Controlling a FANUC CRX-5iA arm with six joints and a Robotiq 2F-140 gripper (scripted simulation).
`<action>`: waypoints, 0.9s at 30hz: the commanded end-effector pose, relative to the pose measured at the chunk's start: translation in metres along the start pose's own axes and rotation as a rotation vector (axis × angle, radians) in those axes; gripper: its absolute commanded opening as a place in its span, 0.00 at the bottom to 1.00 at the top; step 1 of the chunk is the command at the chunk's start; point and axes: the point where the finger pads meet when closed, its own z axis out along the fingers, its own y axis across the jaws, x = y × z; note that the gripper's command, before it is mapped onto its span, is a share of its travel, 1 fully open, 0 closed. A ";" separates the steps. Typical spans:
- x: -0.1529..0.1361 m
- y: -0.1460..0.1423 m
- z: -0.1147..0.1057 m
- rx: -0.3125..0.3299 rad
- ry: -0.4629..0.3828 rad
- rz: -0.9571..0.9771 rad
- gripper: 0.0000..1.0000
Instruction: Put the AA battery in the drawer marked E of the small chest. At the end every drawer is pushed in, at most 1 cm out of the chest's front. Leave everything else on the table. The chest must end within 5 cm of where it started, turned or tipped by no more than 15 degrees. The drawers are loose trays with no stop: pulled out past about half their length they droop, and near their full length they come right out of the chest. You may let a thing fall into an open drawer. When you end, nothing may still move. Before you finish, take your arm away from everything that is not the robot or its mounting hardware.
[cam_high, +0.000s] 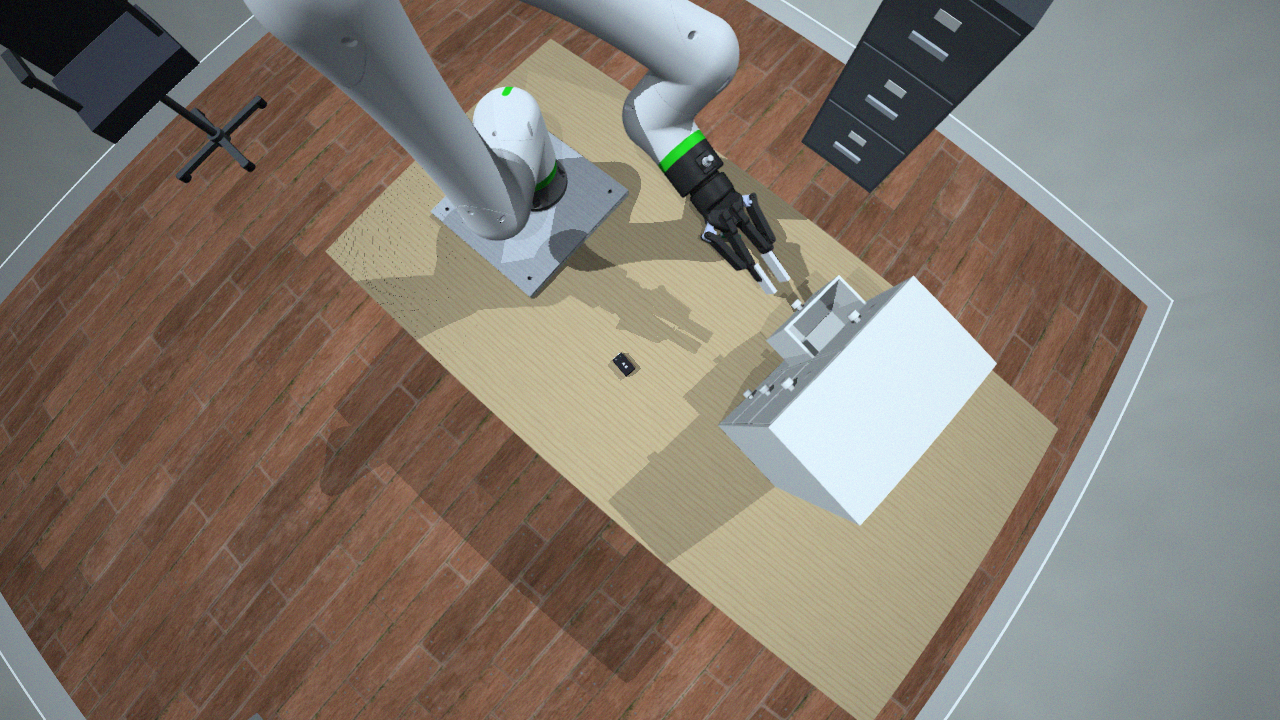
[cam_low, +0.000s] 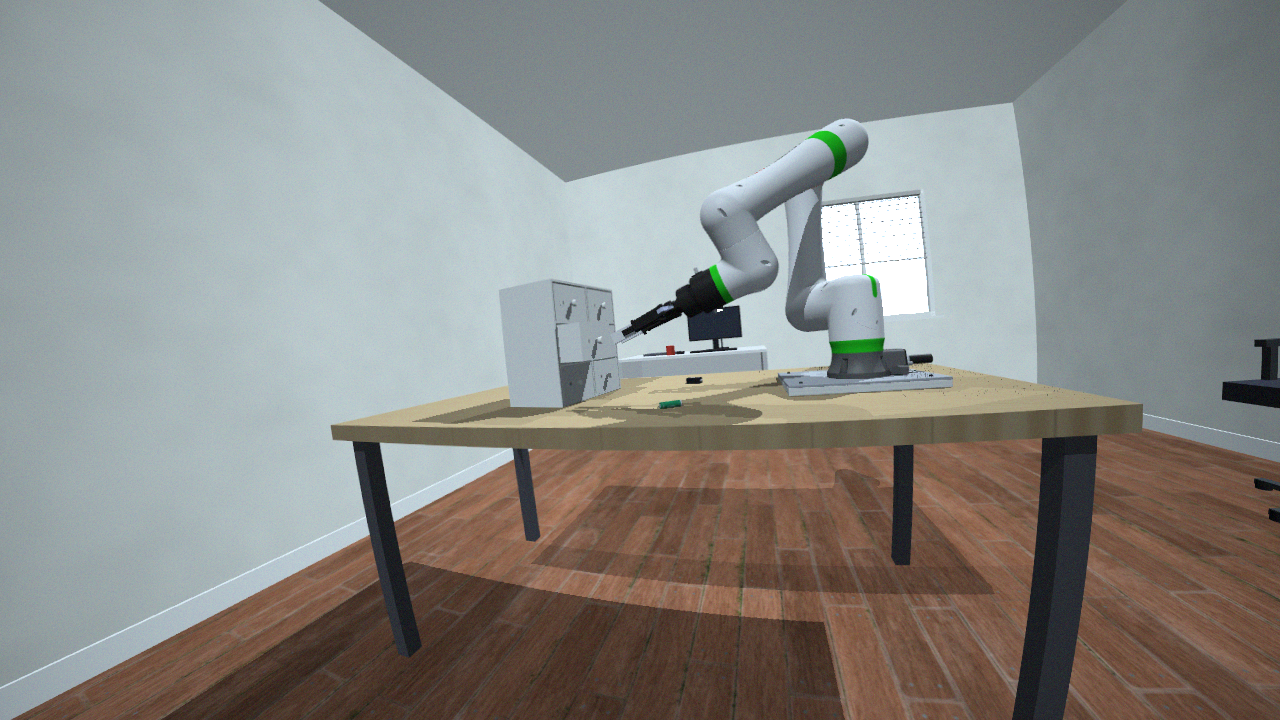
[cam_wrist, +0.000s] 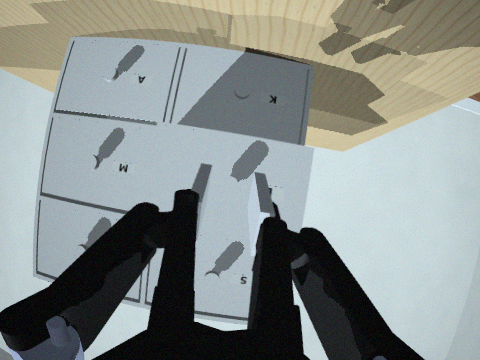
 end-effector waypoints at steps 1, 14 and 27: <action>0.000 0.000 -0.004 0.000 0.000 0.000 0.20; -0.002 0.000 -0.050 0.000 0.000 0.000 0.20; -0.001 -0.001 -0.052 0.002 0.015 -0.001 0.20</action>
